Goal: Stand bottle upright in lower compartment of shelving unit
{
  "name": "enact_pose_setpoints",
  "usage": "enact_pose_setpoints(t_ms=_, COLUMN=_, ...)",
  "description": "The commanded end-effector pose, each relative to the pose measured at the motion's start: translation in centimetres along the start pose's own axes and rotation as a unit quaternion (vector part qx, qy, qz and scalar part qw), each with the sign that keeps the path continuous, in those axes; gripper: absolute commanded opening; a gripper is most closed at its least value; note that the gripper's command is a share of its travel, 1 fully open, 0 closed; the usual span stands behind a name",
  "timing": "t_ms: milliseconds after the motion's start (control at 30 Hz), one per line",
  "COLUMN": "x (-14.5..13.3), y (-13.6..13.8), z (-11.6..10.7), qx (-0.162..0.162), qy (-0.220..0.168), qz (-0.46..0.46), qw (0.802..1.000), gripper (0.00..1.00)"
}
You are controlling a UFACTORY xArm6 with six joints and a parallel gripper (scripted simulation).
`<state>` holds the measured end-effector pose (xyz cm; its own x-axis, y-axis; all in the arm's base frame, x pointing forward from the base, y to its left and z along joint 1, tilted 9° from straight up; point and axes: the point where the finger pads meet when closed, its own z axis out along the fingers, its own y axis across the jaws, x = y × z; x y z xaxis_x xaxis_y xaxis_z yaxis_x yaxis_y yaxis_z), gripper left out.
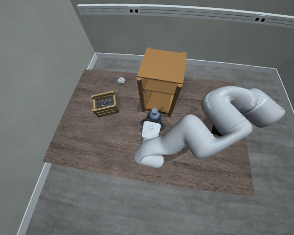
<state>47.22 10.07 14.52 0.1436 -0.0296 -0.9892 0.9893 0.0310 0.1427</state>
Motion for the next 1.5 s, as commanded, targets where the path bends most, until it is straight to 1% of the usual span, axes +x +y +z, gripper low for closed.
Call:
enact_pose_setpoints(t_ms=0, x=-0.1, y=0.1, z=0.0, qx=0.000, qy=0.001, qz=0.002, qw=1.000, gripper=0.00)
enact_pose_setpoints(t_ms=300, x=-0.1, y=0.1, z=0.4, qx=0.000, qy=0.001, qz=0.002, qw=1.000, gripper=0.00)
enact_pose_setpoints(t_ms=700, x=-0.1, y=0.1, z=1.5, qx=0.000, qy=0.001, qz=0.002, qw=1.000, gripper=0.00)
enact_pose_setpoints(t_ms=1200, x=-0.1, y=0.1, z=4.7, qx=0.000, qy=0.001, qz=0.002, qw=1.000, gripper=0.00)
enact_pose_setpoints(t_ms=1267, x=-0.1, y=0.1, z=4.7, qx=0.000, qy=0.001, qz=0.002, qw=1.000, gripper=0.00)
enact_pose_setpoints(t_ms=1467, x=-0.1, y=0.1, z=6.4, qx=0.000, qy=0.001, qz=0.002, qw=1.000, gripper=0.00)
